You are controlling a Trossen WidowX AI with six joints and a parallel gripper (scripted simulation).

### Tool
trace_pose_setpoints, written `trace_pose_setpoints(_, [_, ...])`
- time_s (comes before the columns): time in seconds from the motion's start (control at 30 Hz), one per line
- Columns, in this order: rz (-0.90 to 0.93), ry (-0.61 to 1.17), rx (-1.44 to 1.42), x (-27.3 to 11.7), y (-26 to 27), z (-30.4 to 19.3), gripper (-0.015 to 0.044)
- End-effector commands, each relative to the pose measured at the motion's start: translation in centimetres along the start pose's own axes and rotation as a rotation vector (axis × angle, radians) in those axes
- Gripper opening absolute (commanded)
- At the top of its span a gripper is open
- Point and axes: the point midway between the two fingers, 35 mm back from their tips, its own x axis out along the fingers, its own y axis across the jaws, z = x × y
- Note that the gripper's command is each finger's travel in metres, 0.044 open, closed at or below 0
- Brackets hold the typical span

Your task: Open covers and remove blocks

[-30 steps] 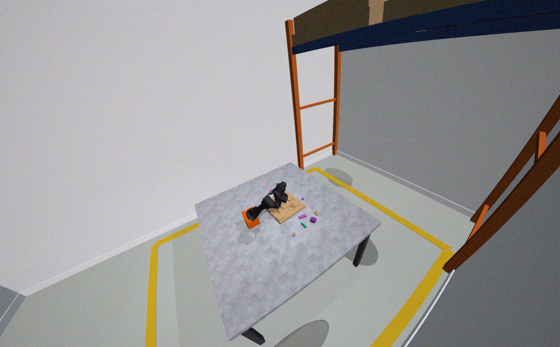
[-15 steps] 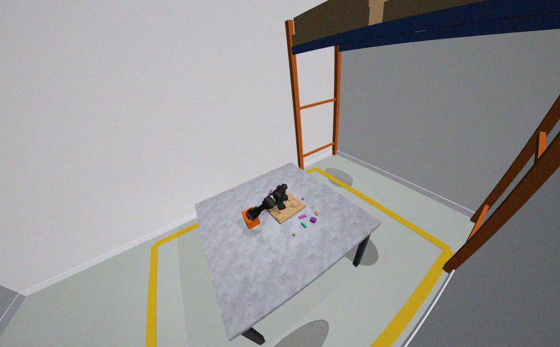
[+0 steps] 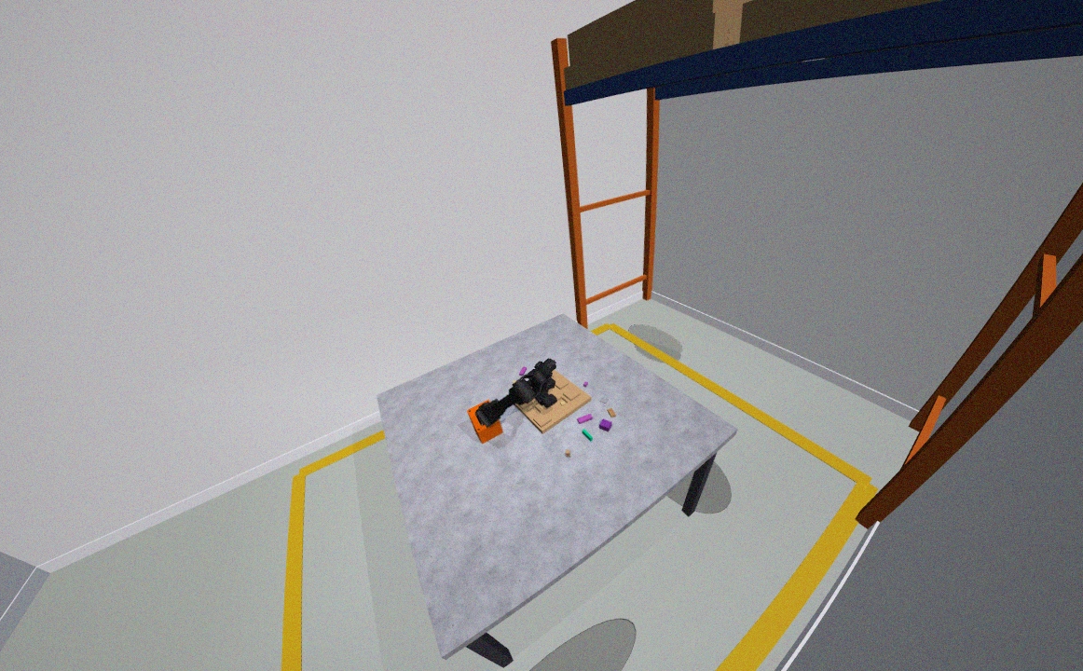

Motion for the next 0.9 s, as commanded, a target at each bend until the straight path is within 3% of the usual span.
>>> trace_pose_setpoints(0.0, [-0.006, 0.008, -0.012, 0.61, -0.06, -0.23, 0.0])
trace_pose_setpoints(0.87, [-0.006, 0.008, -0.012, 1.31, 0.69, 0.55, 0.0])
